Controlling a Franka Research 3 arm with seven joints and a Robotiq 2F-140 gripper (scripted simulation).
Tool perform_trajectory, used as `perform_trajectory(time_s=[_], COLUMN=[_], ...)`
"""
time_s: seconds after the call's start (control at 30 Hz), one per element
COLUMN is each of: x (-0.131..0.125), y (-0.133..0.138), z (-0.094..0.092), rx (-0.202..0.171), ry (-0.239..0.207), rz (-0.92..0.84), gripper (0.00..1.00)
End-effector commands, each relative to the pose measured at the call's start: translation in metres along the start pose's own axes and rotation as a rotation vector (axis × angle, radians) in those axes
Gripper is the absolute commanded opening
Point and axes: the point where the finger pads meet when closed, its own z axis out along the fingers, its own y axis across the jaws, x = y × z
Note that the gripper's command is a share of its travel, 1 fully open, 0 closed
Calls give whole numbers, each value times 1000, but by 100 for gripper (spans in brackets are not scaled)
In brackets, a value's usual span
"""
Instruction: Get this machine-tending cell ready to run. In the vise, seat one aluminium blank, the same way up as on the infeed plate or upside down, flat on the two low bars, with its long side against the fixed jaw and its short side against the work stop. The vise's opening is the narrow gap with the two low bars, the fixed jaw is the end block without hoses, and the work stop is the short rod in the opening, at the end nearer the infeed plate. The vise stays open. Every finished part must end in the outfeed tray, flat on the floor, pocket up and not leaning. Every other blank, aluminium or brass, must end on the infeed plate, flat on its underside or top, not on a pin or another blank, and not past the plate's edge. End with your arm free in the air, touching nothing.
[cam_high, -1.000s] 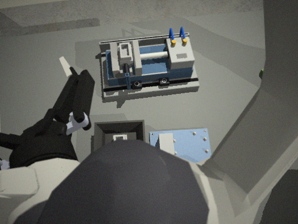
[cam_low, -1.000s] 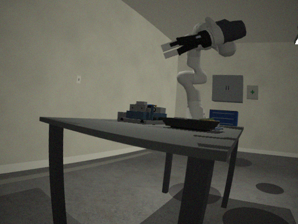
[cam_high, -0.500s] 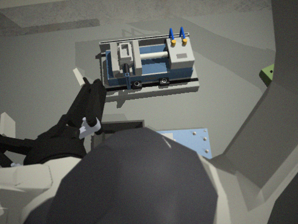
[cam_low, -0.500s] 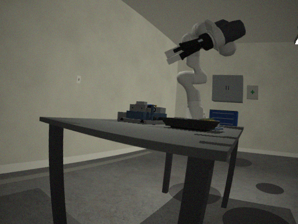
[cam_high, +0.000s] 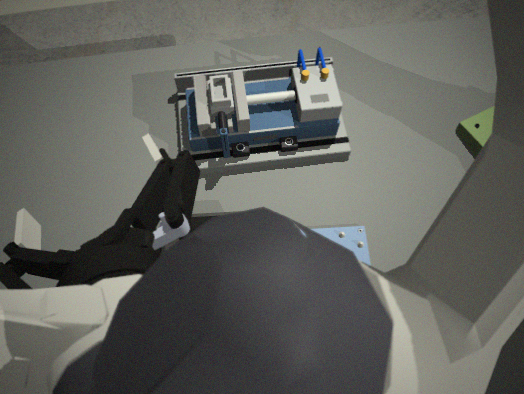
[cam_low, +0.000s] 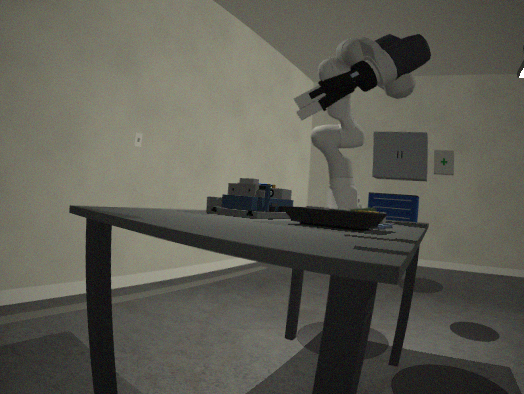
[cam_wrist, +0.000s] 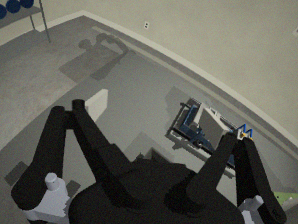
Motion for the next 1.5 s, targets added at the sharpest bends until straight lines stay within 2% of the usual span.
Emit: perform_trajectory(time_s=[0.0,0.53,0.57,1.1,1.13,1.47], x=[-29,-29,-60,-60,-89,-89], y=[8,8,20,20,34,34], z=[-9,-9,-23,-23,-40,-40], rx=[16,16,21,21,21,21], ry=[-106,-106,-220,-220,-326,-326], rz=[41,41,68,68,97,97], gripper=[100,100,100,100,100,100])
